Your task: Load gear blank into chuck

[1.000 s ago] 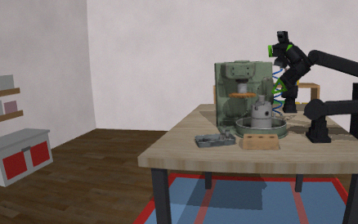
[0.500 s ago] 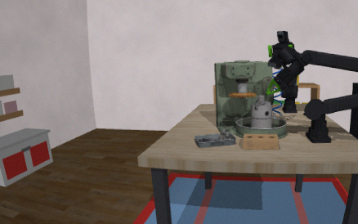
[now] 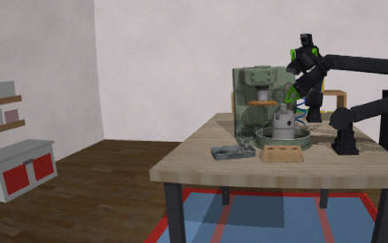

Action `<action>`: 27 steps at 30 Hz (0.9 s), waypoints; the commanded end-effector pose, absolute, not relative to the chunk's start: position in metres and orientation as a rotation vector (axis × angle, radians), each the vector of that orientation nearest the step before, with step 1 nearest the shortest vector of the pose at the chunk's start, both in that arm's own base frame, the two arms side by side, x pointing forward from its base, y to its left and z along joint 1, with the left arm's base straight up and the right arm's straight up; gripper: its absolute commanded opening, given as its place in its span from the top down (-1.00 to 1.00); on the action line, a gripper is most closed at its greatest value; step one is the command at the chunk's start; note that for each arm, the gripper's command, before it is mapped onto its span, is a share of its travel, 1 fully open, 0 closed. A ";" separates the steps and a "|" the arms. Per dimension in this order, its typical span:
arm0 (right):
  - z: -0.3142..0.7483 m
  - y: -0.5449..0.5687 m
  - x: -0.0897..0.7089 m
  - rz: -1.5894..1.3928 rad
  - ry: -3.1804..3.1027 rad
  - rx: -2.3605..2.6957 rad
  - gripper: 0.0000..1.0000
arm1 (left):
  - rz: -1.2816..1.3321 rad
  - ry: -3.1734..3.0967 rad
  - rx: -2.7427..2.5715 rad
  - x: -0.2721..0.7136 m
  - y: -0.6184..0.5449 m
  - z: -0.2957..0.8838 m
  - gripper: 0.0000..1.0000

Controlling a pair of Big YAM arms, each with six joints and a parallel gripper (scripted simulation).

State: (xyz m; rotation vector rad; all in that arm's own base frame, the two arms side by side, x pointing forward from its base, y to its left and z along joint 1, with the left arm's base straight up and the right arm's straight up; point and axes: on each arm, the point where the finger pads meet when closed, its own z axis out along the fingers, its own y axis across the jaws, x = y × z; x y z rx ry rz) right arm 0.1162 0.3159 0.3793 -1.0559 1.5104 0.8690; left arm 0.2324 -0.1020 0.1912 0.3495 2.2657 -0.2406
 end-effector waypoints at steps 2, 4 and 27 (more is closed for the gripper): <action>0.401 0.315 0.116 0.891 1.478 -1.030 -1.00 | -0.258 2.158 0.329 0.251 -0.106 0.246 1.00; 0.401 0.315 0.116 0.891 1.478 -1.030 -1.00 | -0.258 2.158 0.331 0.250 -0.107 0.246 1.00; 0.401 0.315 0.116 0.891 1.478 -1.030 -1.00 | -0.241 2.226 0.345 0.240 -0.103 0.169 1.00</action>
